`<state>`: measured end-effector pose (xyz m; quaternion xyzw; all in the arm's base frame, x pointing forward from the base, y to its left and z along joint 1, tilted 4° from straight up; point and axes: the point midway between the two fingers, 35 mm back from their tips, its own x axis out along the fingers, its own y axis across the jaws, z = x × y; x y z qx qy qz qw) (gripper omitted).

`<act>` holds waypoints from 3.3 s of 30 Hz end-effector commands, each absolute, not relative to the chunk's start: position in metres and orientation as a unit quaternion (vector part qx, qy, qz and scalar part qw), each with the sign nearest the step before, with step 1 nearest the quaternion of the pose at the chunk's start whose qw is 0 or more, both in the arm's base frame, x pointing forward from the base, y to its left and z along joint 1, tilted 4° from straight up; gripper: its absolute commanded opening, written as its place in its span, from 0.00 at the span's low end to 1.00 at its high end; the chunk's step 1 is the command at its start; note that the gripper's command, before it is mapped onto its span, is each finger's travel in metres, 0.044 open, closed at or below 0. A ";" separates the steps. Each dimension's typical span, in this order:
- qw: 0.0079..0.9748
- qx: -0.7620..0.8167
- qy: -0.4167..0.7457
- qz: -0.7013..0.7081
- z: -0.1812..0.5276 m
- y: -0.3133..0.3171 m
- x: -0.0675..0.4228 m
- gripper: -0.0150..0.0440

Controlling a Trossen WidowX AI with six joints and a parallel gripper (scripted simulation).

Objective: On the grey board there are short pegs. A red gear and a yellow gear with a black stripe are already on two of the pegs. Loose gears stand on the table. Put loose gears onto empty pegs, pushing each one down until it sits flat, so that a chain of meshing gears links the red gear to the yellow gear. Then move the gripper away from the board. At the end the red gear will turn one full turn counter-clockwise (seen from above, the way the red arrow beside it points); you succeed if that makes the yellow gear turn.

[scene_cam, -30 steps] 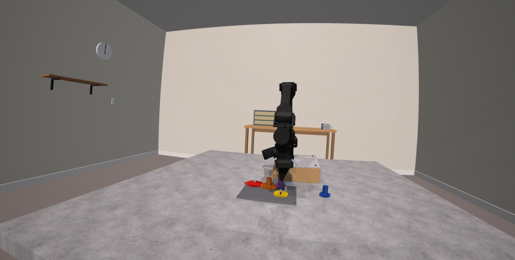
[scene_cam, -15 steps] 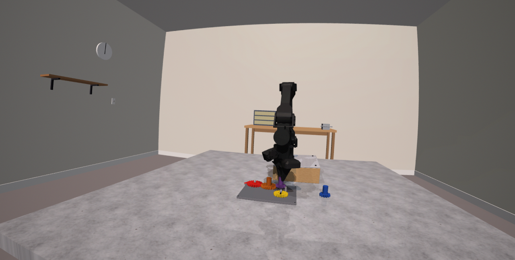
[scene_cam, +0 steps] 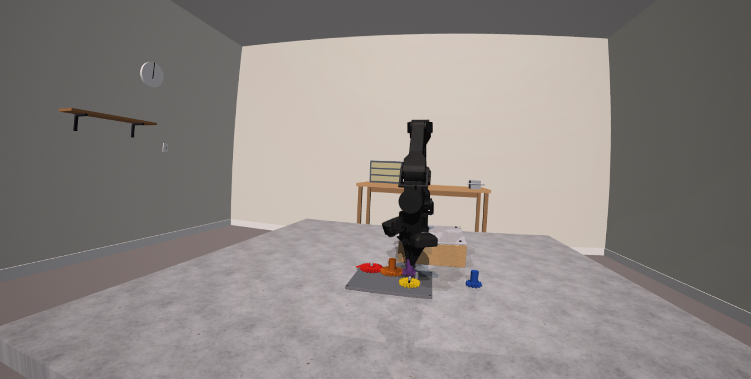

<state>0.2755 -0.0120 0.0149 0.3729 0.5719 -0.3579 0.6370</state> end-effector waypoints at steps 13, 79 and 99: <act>0.599 0.432 0.535 -0.410 0.015 -0.013 0.276 0.49; 0.733 -0.094 0.669 0.076 0.003 0.163 0.297 0.82; 0.733 -0.094 0.669 0.076 0.003 0.163 0.297 0.25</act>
